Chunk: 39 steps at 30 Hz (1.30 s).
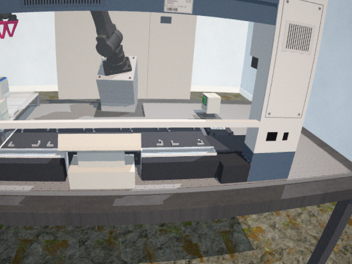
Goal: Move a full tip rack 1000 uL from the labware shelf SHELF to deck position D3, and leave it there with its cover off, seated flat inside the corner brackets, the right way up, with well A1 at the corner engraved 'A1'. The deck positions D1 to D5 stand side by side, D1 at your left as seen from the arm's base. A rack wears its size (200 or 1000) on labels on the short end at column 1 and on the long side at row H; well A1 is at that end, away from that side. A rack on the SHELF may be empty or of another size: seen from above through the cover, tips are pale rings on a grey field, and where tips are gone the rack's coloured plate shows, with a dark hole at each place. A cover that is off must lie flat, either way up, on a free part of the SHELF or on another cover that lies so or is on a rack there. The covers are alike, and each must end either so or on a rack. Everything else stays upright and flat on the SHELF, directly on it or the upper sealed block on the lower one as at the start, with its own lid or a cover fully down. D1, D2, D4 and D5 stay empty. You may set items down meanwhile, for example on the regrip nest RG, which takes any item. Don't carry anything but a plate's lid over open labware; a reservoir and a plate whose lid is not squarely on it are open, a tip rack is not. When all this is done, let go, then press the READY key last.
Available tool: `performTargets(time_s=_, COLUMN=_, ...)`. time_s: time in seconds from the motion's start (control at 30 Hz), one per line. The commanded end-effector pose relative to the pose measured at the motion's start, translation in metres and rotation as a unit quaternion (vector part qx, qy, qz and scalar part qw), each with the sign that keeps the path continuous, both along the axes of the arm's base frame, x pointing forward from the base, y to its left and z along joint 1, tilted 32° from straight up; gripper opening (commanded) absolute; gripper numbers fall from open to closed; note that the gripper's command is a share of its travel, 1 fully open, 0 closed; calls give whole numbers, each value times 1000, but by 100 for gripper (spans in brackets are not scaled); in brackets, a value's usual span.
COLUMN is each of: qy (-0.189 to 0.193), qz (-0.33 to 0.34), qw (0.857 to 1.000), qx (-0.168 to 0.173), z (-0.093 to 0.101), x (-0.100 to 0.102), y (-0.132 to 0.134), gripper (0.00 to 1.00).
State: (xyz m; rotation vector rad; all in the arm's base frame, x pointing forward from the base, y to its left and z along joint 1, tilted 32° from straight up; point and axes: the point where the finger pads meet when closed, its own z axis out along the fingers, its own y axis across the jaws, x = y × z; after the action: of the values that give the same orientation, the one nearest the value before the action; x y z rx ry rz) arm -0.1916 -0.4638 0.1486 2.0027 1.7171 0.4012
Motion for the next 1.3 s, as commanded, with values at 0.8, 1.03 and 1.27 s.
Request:
performTargets(time_s=0.8, qy=18, qz=-4, qw=999, qx=-32, z=49, x=-18, y=-113, gripper=100)
performTargets(time_s=1.03, qy=15, qz=-18, qw=999, qx=-26, z=40, x=-35, y=-108, gripper=100)
performTargets(time_s=1.27, qy=16, qz=-18, qw=999, qx=-26, z=40, x=-35, y=-108, gripper=100)
